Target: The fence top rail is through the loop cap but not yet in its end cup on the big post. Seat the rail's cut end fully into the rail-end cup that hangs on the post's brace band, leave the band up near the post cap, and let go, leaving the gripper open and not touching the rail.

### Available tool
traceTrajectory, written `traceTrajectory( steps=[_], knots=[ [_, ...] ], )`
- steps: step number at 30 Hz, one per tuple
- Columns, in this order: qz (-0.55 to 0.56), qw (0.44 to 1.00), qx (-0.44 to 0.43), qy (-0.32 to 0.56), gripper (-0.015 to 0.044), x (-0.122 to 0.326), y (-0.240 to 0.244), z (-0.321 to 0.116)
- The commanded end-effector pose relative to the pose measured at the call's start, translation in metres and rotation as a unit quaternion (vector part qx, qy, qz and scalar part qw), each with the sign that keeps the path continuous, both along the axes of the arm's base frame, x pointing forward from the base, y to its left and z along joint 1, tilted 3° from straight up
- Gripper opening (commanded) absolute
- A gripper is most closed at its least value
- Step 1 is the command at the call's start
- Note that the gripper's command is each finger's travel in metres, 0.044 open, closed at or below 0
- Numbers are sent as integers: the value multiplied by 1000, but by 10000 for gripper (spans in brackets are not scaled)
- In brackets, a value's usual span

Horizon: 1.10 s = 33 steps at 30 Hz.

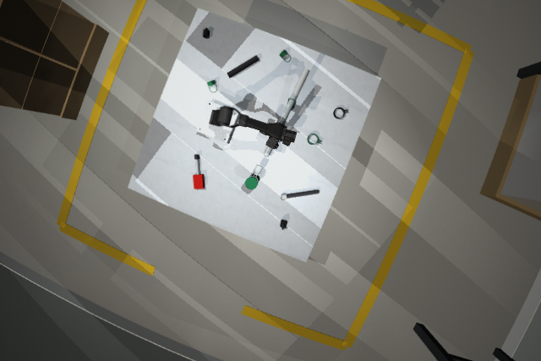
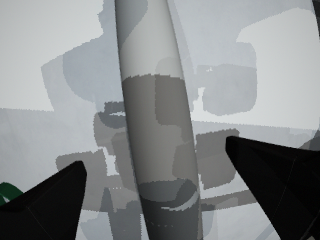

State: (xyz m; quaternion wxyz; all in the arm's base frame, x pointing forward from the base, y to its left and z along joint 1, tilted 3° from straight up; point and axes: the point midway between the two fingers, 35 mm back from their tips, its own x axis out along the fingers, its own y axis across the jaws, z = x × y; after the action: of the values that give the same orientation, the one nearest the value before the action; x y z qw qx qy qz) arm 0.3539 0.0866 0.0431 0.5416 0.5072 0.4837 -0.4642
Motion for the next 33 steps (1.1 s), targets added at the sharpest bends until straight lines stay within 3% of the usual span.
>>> traceTrajectory(
  steps=[1,12,23,30,33],
  knots=[
    [0,1000,0,5,440,-2,0,-10],
    [0,1000,0,5,440,-2,-1,-23],
    [0,1000,0,5,151,-2,-1,-23],
    [0,1000,0,5,105,-2,-1,-23],
    [0,1000,0,5,26,-2,-1,-20]
  ],
)
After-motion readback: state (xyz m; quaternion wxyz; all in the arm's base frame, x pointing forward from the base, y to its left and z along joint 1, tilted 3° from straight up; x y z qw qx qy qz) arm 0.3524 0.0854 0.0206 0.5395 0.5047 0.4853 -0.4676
